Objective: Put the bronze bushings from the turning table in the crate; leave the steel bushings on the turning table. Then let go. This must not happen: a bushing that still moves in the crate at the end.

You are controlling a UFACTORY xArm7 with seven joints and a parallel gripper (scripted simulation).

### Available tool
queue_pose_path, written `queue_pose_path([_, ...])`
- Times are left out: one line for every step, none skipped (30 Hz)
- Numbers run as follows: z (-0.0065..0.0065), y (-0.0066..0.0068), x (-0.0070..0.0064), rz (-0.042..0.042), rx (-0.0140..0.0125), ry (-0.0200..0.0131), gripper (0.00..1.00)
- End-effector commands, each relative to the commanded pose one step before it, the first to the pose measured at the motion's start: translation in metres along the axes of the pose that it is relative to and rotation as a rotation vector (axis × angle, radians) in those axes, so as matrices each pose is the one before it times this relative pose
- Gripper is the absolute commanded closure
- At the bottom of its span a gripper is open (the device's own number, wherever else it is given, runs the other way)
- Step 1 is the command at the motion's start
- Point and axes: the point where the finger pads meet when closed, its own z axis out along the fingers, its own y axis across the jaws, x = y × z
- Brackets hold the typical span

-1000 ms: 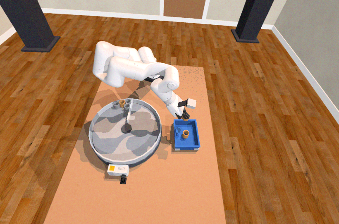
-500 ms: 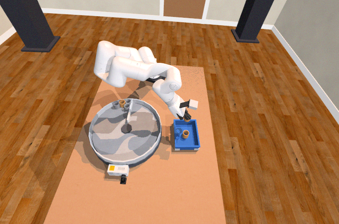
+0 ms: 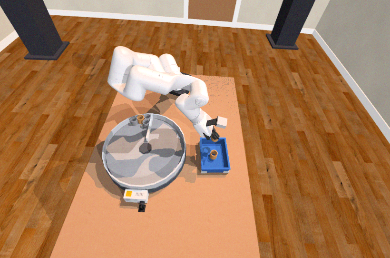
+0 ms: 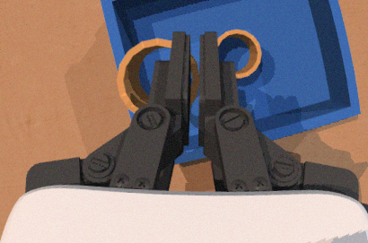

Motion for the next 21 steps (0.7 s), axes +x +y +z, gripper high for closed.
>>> queue_pose_path([0.01441,0.00068,-0.00945,-0.00172,-0.0034,0.00243,1.0])
queue_pose_path([0.00312,0.0,-0.00251,-0.00001,-0.00001,-0.00002,1.0])
queue_pose_path([0.00298,0.0,-0.00238,0.00004,0.00003,0.00007,1.0])
queue_pose_path([0.00283,0.0,-0.00227,0.00002,0.00001,0.00004,1.0])
queue_pose_path([0.00267,0.0,-0.00215,-0.00001,-0.00001,-0.00002,1.0])
queue_pose_path([0.0,0.0,0.0,0.0,0.0,0.0,1.0])
queue_pose_path([0.0,0.0,0.0,0.0,0.0,0.0,1.0])
queue_pose_path([0.00248,0.0,-0.002,-0.00005,-0.00003,-0.00008,1.0])
queue_pose_path([0.00222,0.00001,-0.00176,0.00007,0.00003,0.0001,1.0])
queue_pose_path([0.00201,0.0,-0.00163,-0.00005,-0.00002,-0.00007,1.0])
queue_pose_path([0.00173,0.00001,-0.00138,0.00004,0.00001,0.00007,1.0])
queue_pose_path([0.00149,-0.00001,-0.00122,-0.00008,-0.00002,-0.00012,1.0])
queue_pose_path([0.00119,0.00001,-0.00094,0.00007,0.00002,0.00011,1.0])
queue_pose_path([0.00094,0.0,-0.00075,0.00001,0.0,0.00001,1.0])
queue_pose_path([0.00068,0.0,-0.00056,-0.00002,0.0,-0.00003,1.0])
queue_pose_path([0.00045,0.0,-0.00037,-0.00003,-0.00001,-0.00004,1.0])
queue_pose_path([0.00025,0.0,-0.00021,-0.00002,0.0,-0.00003,1.0])
queue_pose_path([0.0001,0.0,-0.00008,-0.00001,0.0,-0.00001,1.0])
queue_pose_path([0.00002,0.0,-0.00001,0.0,0.0,0.0,1.0])
queue_pose_path([0.0,0.0,0.0,0.0,0.0,0.0,1.0])
queue_pose_path([0.0,0.0,0.0,0.0,0.0,0.0,1.0])
